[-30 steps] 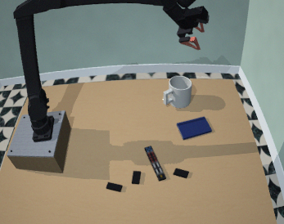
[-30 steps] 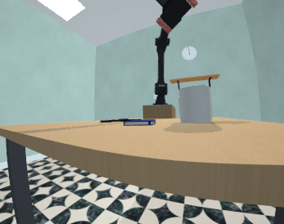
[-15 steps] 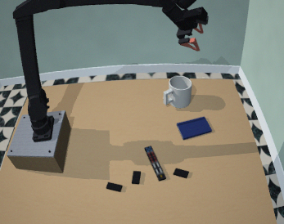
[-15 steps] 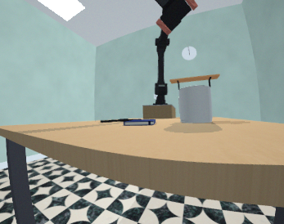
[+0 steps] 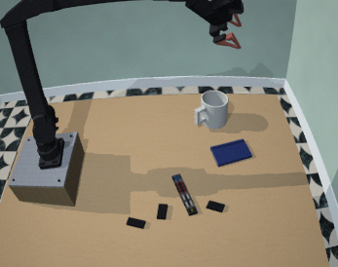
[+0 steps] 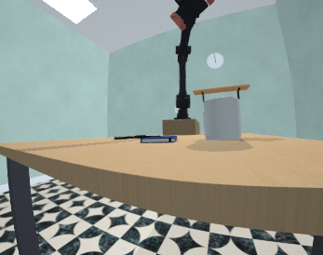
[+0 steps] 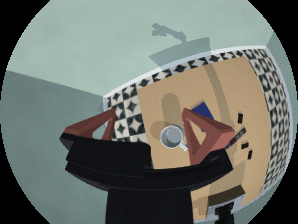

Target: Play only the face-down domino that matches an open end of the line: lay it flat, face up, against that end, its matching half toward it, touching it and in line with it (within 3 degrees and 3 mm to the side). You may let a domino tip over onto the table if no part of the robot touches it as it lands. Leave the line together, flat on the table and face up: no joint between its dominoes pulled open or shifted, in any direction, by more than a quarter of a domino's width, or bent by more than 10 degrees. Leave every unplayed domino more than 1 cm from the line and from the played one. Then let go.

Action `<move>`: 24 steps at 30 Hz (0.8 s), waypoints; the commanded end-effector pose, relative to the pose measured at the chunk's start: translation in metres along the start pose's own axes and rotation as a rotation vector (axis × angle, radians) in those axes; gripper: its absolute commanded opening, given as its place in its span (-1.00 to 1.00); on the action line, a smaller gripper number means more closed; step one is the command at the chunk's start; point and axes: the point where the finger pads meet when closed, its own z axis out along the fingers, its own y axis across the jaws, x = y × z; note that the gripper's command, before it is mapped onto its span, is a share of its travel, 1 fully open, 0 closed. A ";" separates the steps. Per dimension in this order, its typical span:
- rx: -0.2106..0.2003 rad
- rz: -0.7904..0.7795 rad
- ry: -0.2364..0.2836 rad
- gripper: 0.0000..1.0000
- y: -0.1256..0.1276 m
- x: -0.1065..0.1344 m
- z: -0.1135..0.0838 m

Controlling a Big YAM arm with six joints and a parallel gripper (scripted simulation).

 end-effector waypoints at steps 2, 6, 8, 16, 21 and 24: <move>-0.013 -0.005 -0.012 1.00 0.006 -0.006 -0.002; -0.028 -0.015 -0.027 1.00 0.010 -0.013 -0.006; -0.035 -0.020 -0.035 1.00 0.012 -0.017 -0.009; -0.016 -0.021 -0.021 1.00 0.002 -0.007 -0.009; -0.066 -0.080 -0.105 1.00 0.005 -0.031 -0.036; -0.096 -0.115 -0.155 1.00 0.006 -0.045 -0.052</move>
